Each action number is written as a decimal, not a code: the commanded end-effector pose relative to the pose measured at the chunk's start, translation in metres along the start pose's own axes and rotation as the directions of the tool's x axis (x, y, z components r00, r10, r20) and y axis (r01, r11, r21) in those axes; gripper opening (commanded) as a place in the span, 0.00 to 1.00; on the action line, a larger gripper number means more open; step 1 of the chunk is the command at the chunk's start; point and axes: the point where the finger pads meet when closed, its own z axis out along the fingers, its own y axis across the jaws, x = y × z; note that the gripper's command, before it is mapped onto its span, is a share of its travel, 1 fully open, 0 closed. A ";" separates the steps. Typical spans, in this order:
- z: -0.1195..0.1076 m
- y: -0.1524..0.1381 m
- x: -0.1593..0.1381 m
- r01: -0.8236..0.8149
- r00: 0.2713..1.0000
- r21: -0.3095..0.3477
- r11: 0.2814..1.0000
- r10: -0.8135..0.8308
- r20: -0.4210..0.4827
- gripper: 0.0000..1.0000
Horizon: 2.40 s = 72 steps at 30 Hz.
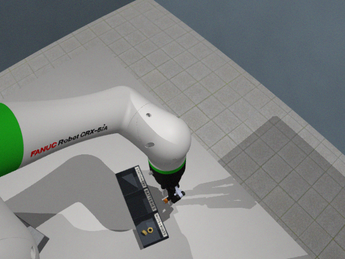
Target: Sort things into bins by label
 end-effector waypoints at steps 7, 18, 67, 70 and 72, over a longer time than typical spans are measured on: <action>0.005 0.000 0.000 0.000 1.000 0.000 1.000 0.000 0.000 0.26; 0.005 0.000 0.000 0.000 1.000 0.000 1.000 0.000 0.000 0.15; -0.055 0.000 0.000 0.000 1.000 0.000 1.000 0.000 0.000 0.15; -0.055 0.000 0.000 0.000 1.000 0.000 1.000 0.000 0.000 0.15; -0.055 0.000 0.000 0.000 1.000 0.000 1.000 0.000 0.000 0.15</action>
